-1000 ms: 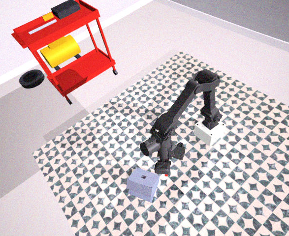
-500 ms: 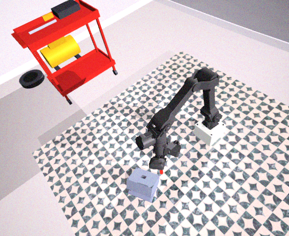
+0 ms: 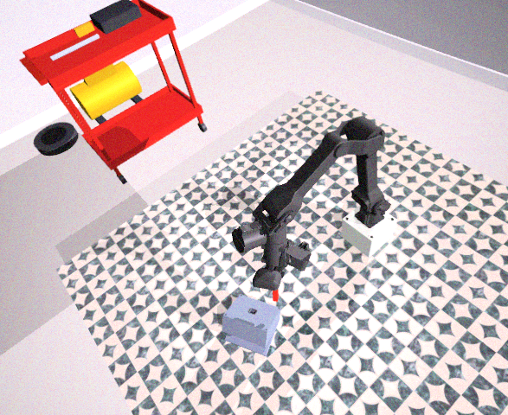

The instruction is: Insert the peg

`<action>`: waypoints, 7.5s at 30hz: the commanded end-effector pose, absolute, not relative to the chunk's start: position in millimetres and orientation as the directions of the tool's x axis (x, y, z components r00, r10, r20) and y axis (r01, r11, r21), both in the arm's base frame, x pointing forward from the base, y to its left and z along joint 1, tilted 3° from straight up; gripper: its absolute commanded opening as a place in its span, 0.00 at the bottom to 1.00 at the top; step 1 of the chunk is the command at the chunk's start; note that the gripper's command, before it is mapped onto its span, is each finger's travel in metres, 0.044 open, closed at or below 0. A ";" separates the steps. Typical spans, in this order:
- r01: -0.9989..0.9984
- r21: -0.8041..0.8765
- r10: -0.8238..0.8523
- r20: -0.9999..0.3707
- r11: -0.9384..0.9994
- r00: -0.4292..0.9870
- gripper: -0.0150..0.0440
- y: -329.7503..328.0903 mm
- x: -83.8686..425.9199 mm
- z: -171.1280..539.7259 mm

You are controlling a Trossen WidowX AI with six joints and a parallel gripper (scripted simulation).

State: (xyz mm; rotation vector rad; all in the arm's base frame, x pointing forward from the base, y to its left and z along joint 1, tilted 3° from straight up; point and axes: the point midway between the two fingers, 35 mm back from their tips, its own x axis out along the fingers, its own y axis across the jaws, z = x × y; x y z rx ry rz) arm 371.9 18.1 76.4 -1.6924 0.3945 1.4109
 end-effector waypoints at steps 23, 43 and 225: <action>-0.715 -0.503 0.285 -0.864 -0.486 0.415 0.25 -23.9 380.0 88.9; -0.714 -0.523 0.282 -0.852 -0.465 0.441 0.25 -27.3 394.8 69.2; -0.702 -0.544 0.285 -0.839 -0.459 0.464 0.74 -9.1 433.5 0.9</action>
